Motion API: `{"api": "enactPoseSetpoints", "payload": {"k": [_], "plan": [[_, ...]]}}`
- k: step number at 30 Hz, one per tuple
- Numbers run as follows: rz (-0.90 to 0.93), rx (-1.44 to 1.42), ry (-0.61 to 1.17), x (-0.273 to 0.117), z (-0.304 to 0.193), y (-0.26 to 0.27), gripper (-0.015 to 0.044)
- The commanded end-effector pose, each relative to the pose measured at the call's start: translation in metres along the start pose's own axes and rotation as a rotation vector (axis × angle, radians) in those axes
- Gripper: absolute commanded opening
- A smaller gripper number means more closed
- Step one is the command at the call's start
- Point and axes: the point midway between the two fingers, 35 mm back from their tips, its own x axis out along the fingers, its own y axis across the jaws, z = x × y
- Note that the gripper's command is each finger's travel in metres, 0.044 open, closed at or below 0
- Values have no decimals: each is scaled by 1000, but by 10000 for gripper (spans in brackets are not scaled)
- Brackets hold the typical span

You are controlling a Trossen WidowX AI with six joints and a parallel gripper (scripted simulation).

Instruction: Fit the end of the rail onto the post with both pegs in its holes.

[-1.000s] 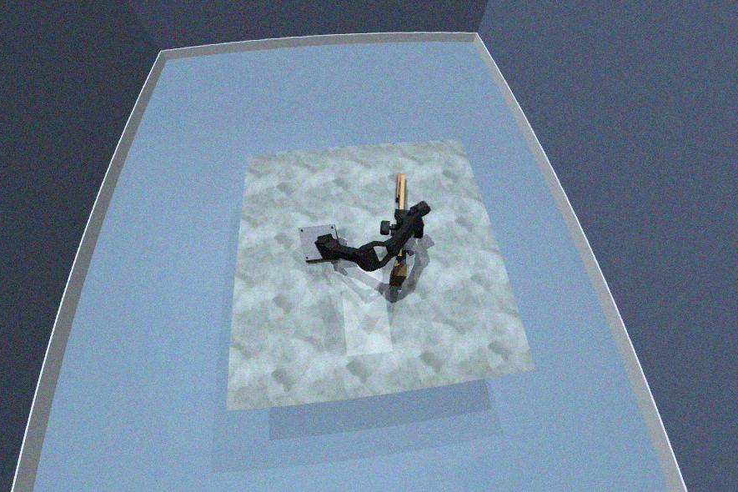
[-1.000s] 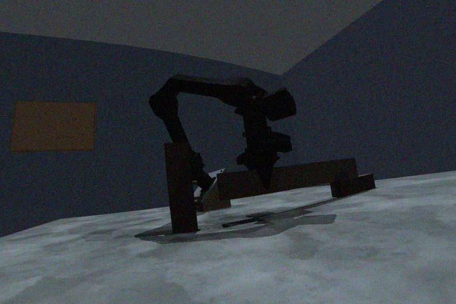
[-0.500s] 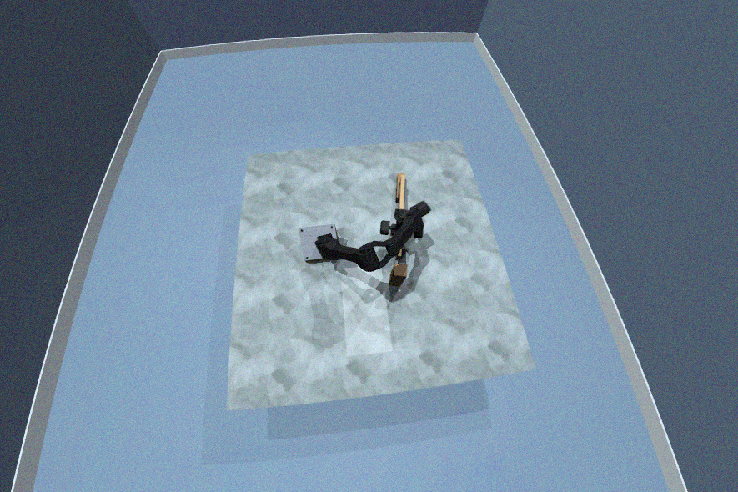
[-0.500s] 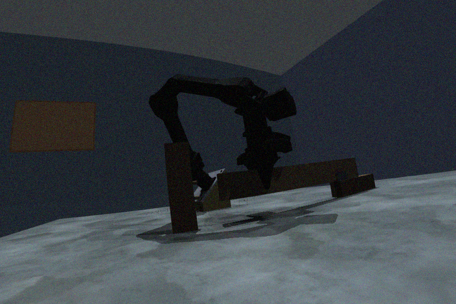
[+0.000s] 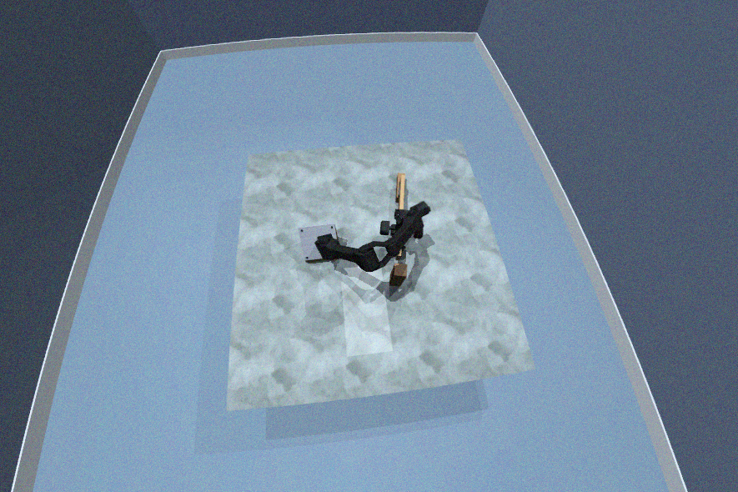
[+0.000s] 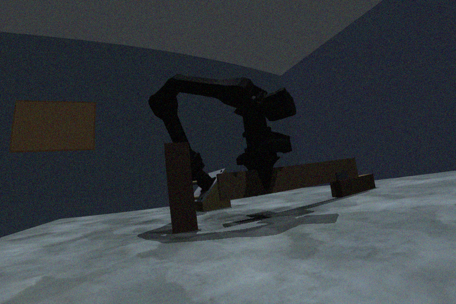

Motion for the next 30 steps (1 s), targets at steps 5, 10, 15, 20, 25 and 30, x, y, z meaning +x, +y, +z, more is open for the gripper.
{"api": "enactPoseSetpoints", "payload": {"k": [5, 10, 15, 20, 25, 30], "plan": [[-2, -4, -4, -2, 2, 0, 0], [-2, -4, -4, -3, 3, 0, 0], [-2, -4, -4, -3, 3, 0, 0], [-2, -4, -4, -3, 1, 0, 0], [-2, -4, -4, -3, 1, 0, 0], [-2, -4, -4, -2, 2, 0, 0]]}}
